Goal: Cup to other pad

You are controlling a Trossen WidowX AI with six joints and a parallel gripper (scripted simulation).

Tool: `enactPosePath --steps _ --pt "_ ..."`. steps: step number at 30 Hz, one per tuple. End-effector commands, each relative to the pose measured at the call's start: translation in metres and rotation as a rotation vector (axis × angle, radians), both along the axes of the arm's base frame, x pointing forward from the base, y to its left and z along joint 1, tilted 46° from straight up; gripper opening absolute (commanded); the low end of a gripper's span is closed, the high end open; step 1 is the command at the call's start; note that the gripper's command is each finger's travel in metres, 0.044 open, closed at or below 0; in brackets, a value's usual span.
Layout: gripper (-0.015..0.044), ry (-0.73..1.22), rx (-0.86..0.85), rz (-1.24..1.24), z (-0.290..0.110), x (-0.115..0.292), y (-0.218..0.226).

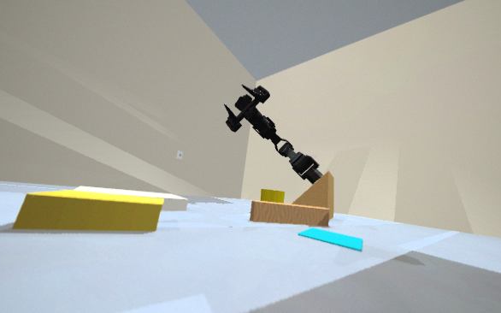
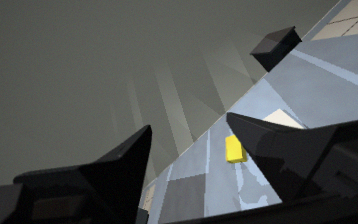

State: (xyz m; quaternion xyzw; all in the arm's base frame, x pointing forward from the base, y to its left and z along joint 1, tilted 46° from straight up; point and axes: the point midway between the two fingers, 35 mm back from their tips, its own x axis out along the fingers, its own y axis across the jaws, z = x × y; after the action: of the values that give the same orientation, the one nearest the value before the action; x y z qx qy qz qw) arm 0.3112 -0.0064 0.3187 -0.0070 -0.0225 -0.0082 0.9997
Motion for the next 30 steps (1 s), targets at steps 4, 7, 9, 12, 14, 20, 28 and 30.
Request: enactPosePath --steps 4,7,9,12,14,20,28,30 --pt "0.0295 0.336 -0.126 -0.091 -0.076 0.016 -0.01" --pt "0.0216 0.578 -0.247 -0.131 -0.126 0.012 -0.016" --pt "0.0167 0.763 -0.357 -0.147 -0.161 0.002 -0.022" --pt "0.0167 1.043 -0.55 -0.146 -0.204 -0.022 -0.031" --pt "0.0167 1.216 -0.687 -0.127 -0.224 -0.04 -0.037" --pt "0.0167 1.759 -1.213 0.04 -0.249 -0.104 -0.062" --pt "0.0167 1.828 -1.294 0.078 -0.249 -0.11 -0.064" --pt "0.0167 1.828 -1.294 0.078 -0.249 -0.11 -0.064"
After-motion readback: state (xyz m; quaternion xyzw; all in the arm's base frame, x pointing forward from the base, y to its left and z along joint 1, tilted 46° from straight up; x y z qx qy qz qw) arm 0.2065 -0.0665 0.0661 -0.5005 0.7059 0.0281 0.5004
